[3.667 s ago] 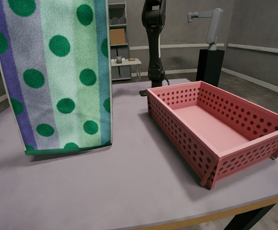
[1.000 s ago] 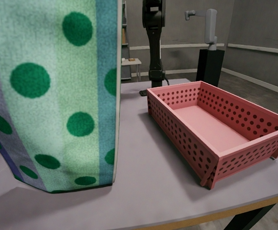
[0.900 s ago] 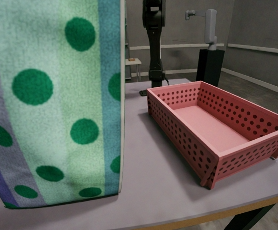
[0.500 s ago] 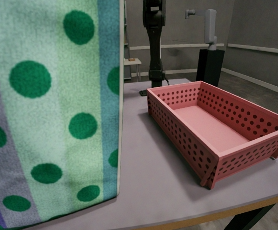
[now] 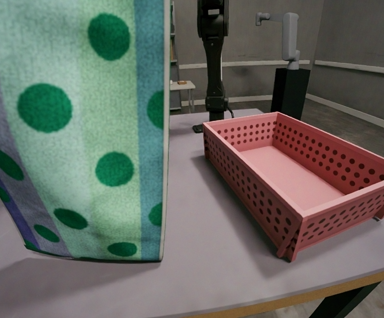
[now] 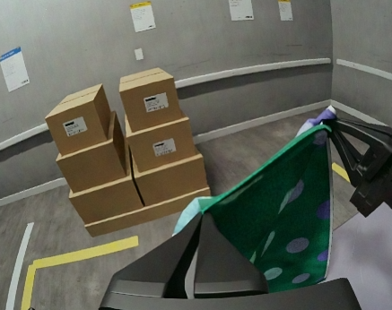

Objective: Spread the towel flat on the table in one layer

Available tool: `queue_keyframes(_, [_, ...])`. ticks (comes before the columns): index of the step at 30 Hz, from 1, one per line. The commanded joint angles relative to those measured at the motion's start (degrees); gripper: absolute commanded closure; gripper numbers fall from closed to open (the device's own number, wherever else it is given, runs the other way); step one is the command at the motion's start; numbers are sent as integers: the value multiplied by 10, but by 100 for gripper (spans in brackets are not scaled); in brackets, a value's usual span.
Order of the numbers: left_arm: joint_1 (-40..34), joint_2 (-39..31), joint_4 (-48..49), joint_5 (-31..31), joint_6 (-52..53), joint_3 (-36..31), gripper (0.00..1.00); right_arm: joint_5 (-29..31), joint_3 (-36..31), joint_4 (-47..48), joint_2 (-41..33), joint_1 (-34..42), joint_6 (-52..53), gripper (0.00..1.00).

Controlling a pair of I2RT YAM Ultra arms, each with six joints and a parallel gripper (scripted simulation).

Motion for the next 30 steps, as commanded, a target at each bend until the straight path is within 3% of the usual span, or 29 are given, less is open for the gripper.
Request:
queue_keyframes(1, [9,-17,1,-9,-4,2,100,13,11,16,-24,-9,2,100])
queue_keyframes(29, [9,-17,1,-9,-4,2,100,13,11,16,-24,-9,2,100])
queue_keyframes(30, [-14,-20,35,-8,-4,-34,100,13,-11,-1,-21,-11,2,100])
